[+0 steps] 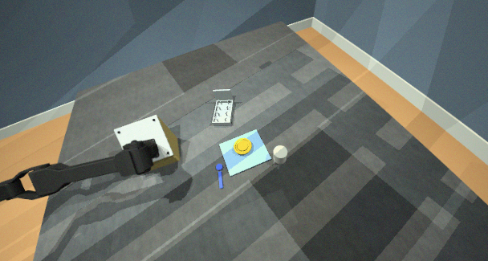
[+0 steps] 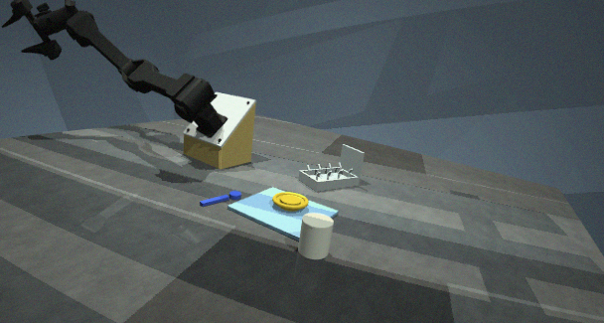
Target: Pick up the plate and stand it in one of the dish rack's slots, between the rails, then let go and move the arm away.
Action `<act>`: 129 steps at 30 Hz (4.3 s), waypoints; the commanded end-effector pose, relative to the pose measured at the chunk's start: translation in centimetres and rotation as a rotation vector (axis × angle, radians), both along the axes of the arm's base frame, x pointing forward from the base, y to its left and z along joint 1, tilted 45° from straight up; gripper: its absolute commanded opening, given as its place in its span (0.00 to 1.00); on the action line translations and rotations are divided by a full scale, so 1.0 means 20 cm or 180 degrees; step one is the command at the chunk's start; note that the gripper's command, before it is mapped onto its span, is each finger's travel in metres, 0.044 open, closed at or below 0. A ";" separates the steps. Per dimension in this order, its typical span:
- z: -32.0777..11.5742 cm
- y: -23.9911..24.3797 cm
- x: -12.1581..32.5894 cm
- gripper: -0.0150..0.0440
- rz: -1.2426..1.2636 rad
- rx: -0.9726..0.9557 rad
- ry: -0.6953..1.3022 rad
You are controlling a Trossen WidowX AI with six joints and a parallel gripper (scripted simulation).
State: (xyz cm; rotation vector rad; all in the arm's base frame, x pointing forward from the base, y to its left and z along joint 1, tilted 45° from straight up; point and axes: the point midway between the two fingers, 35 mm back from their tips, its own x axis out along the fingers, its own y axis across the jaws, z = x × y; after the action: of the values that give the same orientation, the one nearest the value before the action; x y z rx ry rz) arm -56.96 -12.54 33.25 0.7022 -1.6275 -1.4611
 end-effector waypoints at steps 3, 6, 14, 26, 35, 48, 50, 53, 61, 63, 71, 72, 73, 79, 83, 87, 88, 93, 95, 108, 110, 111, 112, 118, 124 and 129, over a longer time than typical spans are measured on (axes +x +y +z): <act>0.06 -0.01 0.03 0.93 0.0007 -0.0017 0.0077; 0.23 -0.02 0.12 0.93 0.0033 -0.0070 0.0306; 0.71 -0.07 0.46 0.93 0.0143 -0.0246 0.0998; 1.32 -0.10 1.25 0.93 0.0466 -0.0573 0.2154; 1.59 -0.05 1.85 0.93 0.0779 -0.0923 0.2717; 1.64 0.06 2.86 0.93 0.1223 -0.1041 0.4037; 1.62 0.08 3.01 0.93 0.1279 -0.1043 0.4246; 1.57 0.11 3.22 0.93 0.1402 -0.1055 0.4501; 1.35 0.18 3.75 0.93 0.1783 -0.1019 0.5191; 1.28 0.20 3.86 0.93 0.1904 -0.0992 0.5340; 0.94 0.28 4.25 0.93 0.2362 -0.0818 0.5954; 0.88 0.29 4.30 0.93 0.2413 -0.0789 0.6047; 0.83 0.31 4.34 0.93 0.2464 -0.0758 0.6139; 0.49 0.37 4.56 0.93 0.2755 -0.0531 0.6695; 0.25 0.42 4.66 0.93 0.2947 -0.0348 0.7061; 0.00 0.47 4.73 0.93 0.3117 -0.0134 0.7428; -0.06 0.48 4.74 0.93 0.3153 -0.0076 0.7520; -0.36 0.53 4.77 0.93 0.3296 0.0248 0.7980; -0.47 0.55 4.77 0.93 0.3333 0.0391 0.8164; -1.12 0.62 4.58 0.93 0.3232 0.1498 0.9335; -1.20 0.62 4.53 0.93 0.3155 0.1690 0.9508; -1.23 0.61 4.51 0.93 0.3105 0.1791 0.9595; -1.26 0.60 4.48 0.93 0.3053 0.1889 0.9679; -1.33 0.58 4.41 0.93 0.2913 0.2133 0.9879; -1.35 0.56 4.42 0.93 0.2916 0.2133 0.9878; -1.38 0.54 4.42 0.93 0.2918 0.2132 0.9878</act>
State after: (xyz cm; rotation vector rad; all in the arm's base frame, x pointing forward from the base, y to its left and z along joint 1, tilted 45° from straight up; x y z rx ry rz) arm 31.69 -1.31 6.45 -0.6735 1.4005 -0.5220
